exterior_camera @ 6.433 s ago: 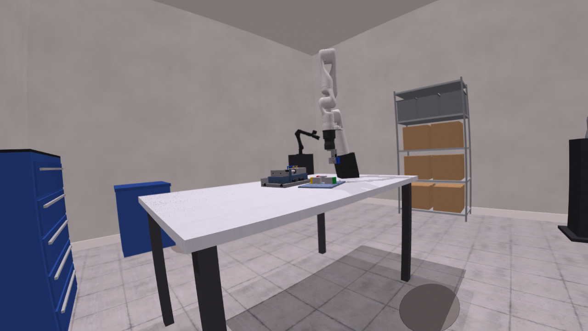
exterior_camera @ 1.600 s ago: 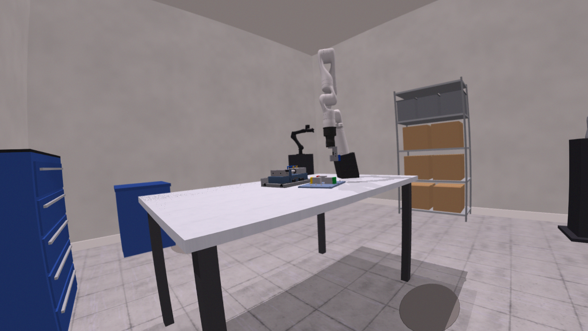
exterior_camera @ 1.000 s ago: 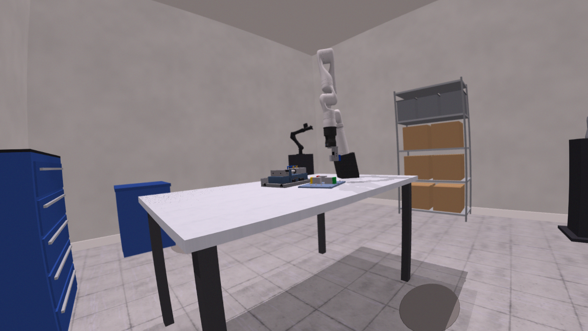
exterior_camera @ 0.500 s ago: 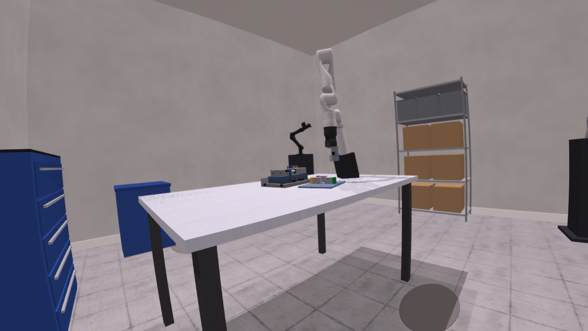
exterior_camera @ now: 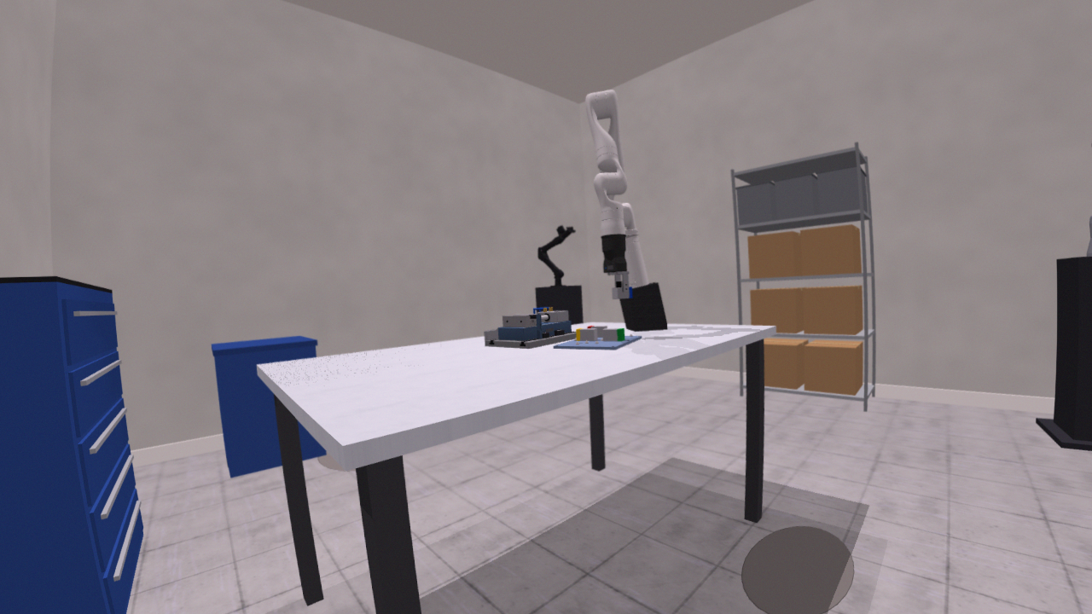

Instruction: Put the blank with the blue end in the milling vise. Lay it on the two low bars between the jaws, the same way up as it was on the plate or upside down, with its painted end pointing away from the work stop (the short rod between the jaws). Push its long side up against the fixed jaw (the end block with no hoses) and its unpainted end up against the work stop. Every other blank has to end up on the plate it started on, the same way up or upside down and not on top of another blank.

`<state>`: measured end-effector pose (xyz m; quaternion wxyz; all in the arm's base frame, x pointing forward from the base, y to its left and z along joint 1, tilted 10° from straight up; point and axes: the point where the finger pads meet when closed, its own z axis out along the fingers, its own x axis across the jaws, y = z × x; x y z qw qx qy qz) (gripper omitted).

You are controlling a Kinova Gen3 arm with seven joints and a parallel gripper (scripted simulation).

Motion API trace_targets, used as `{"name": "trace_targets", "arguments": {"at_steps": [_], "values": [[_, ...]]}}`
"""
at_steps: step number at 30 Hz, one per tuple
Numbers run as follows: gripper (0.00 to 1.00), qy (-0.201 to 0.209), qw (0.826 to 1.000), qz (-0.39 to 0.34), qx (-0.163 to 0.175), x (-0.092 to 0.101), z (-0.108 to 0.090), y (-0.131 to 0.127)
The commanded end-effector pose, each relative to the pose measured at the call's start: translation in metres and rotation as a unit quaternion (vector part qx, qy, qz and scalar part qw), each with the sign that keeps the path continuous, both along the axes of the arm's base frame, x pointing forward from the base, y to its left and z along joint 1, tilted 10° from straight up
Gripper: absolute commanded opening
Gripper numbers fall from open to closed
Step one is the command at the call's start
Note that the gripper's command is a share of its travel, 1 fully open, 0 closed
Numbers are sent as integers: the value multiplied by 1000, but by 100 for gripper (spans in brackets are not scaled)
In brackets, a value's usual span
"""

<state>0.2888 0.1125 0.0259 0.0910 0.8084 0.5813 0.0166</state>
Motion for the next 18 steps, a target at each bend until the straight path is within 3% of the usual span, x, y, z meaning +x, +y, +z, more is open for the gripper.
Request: {"name": "trace_targets", "arguments": {"at_steps": [1,18], "values": [[0,3,1000,26,-3,1,1,0],[0,16,991,130,-17,1,1,0]]}}
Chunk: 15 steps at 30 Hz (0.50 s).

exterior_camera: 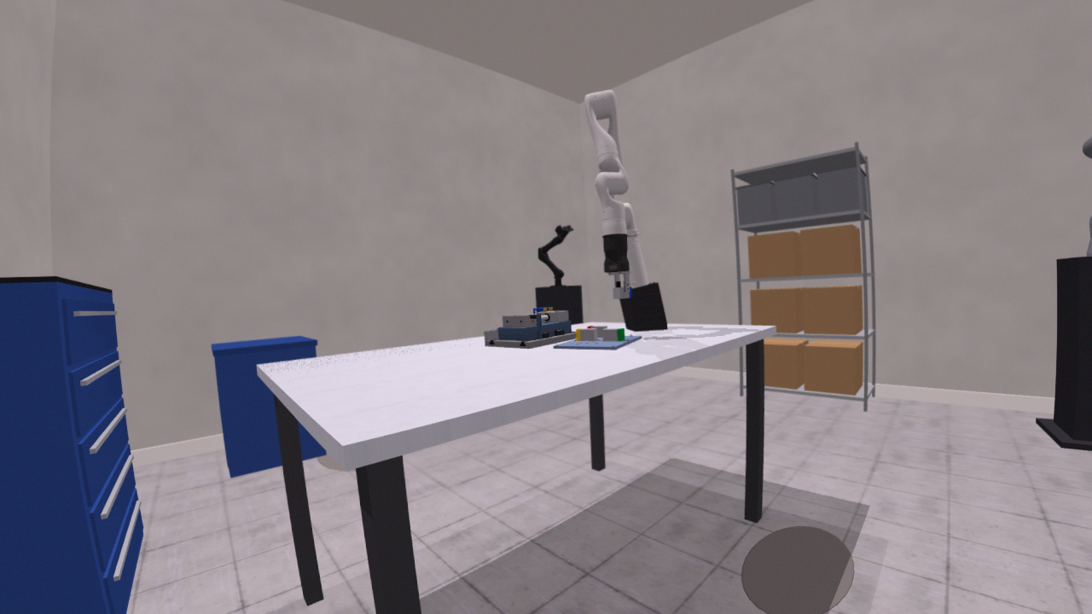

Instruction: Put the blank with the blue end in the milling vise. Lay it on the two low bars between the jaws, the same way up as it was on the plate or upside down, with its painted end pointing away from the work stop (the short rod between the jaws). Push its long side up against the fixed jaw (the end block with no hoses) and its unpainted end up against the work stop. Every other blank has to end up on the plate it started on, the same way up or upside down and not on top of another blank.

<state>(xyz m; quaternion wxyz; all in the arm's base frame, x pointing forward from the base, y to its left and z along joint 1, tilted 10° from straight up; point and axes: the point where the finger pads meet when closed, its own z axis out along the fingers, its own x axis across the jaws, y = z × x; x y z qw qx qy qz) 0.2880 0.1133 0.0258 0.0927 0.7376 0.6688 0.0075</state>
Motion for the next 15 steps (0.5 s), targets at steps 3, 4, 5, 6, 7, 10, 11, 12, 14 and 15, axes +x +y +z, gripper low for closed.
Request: {"name": "trace_targets", "arguments": {"at_steps": [3,4,5,6,7,10,11,12,14,15], "values": [[0,6,999,41,-5,2,1,0],[0,7,999,49,-6,2,1,-1],[0,7,998,56,-7,2,1,-1],[0,8,998,64,-8,2,1,-1],[0,9,997,71,-9,2,1,-1],[0,11,996,87,-11,3,1,-1],[0,11,996,87,-11,3,1,-1],[0,10,996,85,-11,1,1,0],[0,12,995,100,-13,2,1,0],[0,13,994,108,-14,2,1,0]]}}
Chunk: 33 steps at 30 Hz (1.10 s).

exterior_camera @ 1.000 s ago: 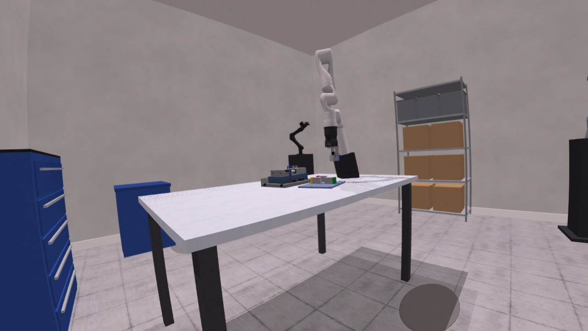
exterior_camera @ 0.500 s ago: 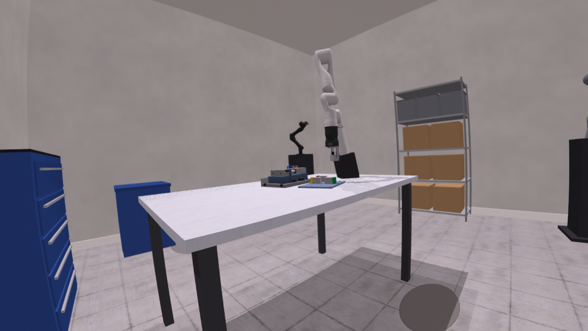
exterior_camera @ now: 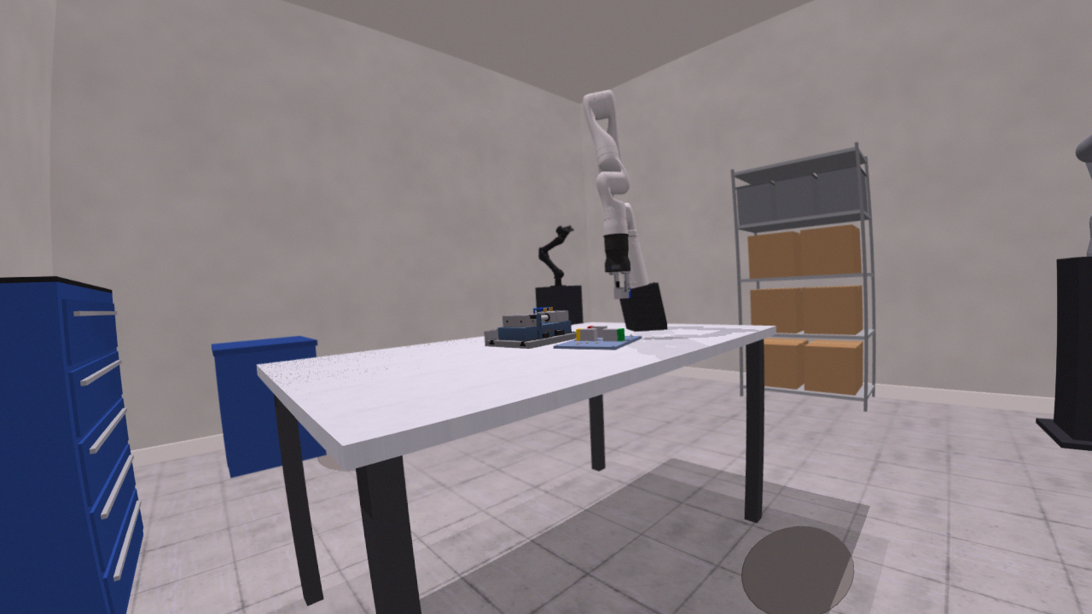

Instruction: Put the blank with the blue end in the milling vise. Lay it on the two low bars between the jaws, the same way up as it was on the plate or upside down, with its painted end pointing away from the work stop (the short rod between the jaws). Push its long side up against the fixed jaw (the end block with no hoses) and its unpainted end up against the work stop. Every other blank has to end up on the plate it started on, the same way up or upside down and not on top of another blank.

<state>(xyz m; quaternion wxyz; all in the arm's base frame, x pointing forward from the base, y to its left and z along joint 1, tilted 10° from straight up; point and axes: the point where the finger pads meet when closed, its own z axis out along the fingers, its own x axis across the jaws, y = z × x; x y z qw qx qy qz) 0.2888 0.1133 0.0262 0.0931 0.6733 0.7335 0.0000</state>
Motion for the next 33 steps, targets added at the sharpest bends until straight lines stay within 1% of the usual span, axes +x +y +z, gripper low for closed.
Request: {"name": "trace_targets", "arguments": {"at_steps": [1,11,14,28,31,33], "values": [[0,3,1000,25,-3,1,0,0],[0,13,995,100,-14,2,1,-1],[0,12,995,99,-13,1,1,0],[0,26,978,203,-27,3,1,-2],[0,24,979,200,-26,1,1,0],[0,26,977,210,-28,1,1,0]]}}
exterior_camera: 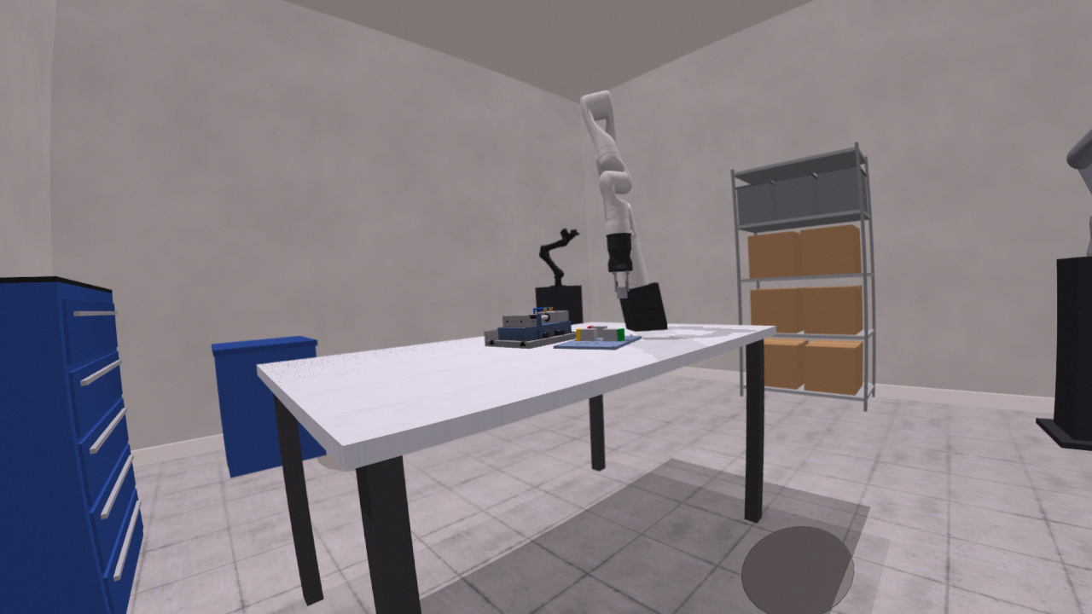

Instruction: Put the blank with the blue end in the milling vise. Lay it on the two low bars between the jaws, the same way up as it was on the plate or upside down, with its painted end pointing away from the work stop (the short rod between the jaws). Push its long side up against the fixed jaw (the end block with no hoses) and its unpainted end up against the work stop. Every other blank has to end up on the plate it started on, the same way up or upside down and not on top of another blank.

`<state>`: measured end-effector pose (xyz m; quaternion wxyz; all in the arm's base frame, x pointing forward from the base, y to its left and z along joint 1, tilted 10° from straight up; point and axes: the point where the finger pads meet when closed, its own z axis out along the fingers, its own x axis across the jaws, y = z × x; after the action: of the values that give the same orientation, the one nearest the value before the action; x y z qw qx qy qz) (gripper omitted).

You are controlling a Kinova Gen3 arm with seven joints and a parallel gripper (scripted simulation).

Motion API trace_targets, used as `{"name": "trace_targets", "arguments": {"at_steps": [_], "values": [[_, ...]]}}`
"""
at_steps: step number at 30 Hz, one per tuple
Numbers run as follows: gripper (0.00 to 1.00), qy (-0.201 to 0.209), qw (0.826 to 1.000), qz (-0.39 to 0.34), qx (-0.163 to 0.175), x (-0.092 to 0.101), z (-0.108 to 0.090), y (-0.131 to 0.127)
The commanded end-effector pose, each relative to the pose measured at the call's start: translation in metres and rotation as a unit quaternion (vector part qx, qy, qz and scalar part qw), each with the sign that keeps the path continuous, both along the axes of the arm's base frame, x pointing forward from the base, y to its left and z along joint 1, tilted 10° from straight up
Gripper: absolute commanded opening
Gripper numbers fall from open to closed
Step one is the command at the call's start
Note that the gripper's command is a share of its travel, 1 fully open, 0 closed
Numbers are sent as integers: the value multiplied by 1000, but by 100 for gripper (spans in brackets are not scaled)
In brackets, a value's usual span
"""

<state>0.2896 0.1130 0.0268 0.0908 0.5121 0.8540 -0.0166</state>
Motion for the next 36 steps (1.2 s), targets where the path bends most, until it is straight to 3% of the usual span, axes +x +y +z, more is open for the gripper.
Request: {"name": "trace_targets", "arguments": {"at_steps": [1,16,36], "values": [[0,3,1000,18,-3,1,0,0],[0,11,996,86,-12,0,0,0],[0,23,977,211,-27,1,0,2]]}}
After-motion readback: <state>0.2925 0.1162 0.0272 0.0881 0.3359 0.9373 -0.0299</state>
